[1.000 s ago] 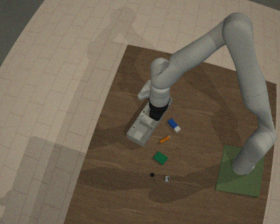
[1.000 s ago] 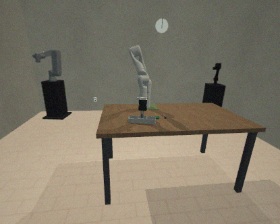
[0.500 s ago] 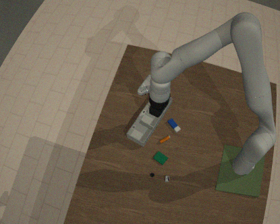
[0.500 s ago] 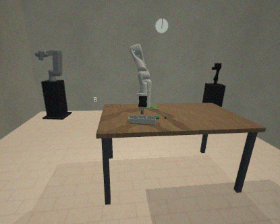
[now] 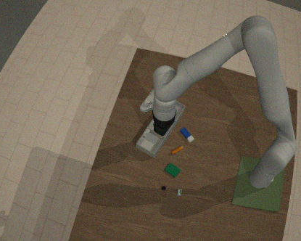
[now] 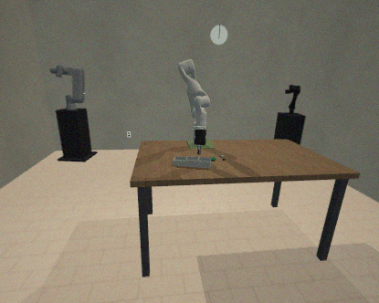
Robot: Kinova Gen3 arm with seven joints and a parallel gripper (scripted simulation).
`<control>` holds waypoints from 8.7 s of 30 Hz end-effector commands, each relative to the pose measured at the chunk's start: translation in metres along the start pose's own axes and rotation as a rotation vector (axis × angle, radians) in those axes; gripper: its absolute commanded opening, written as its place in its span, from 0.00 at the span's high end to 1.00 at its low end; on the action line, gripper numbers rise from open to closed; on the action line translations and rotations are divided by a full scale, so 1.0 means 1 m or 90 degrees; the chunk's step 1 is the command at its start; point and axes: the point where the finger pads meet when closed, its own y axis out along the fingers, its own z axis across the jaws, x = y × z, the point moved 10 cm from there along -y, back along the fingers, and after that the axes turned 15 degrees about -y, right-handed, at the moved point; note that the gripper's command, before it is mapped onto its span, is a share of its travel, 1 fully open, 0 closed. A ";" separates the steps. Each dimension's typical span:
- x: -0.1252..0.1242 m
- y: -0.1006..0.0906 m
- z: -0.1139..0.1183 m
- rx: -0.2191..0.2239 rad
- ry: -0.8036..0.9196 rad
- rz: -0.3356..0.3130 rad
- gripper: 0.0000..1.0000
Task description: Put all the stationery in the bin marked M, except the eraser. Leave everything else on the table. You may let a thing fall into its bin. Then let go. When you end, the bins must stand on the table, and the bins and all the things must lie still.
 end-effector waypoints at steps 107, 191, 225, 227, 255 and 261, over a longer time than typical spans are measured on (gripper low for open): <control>-0.007 0.036 -0.036 -0.002 -0.016 0.000 0.69; 0.160 0.003 -0.194 -0.002 -1.130 0.002 0.38; 0.159 0.003 -0.194 -0.001 -1.306 0.002 0.38; 0.159 0.003 -0.194 -0.001 -1.306 0.002 0.38; 0.165 0.062 -0.198 -0.001 -1.306 0.002 0.38; 0.163 0.062 -0.197 -0.001 -1.306 0.002 0.38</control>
